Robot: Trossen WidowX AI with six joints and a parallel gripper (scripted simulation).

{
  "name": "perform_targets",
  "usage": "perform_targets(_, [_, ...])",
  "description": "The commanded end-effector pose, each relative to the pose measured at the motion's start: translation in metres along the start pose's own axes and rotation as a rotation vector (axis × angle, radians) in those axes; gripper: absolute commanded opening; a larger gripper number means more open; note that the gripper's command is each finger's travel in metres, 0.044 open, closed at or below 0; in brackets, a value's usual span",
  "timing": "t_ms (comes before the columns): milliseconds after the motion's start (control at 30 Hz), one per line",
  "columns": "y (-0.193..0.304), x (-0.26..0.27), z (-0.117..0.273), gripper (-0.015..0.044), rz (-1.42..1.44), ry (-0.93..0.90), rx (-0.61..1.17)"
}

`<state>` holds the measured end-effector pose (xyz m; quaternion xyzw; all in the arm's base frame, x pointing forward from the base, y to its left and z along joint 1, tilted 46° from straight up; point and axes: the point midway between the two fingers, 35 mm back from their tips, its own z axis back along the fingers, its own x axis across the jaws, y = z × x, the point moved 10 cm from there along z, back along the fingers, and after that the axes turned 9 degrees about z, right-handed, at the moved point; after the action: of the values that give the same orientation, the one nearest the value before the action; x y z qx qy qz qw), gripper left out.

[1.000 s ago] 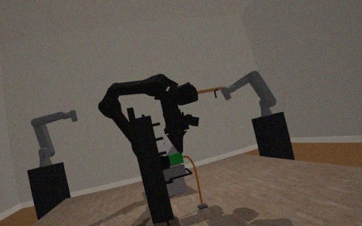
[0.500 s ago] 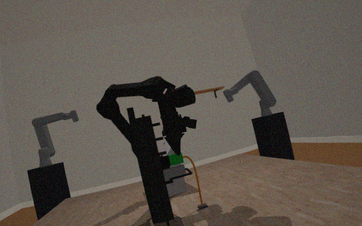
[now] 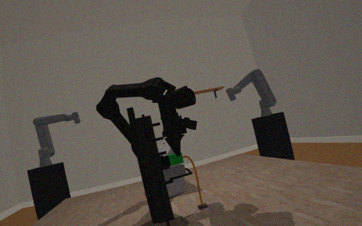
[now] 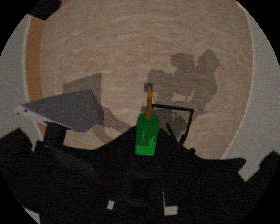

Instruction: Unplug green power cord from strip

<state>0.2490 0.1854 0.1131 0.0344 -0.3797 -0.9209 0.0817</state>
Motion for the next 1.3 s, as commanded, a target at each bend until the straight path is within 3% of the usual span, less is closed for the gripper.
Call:
perform_targets(0, [0.000,0.000,0.000,0.0000,0.000,-0.001,-0.001])
perform_targets(1267, [-0.057,-0.009,0.008,0.0000,0.003,0.003,-0.004])
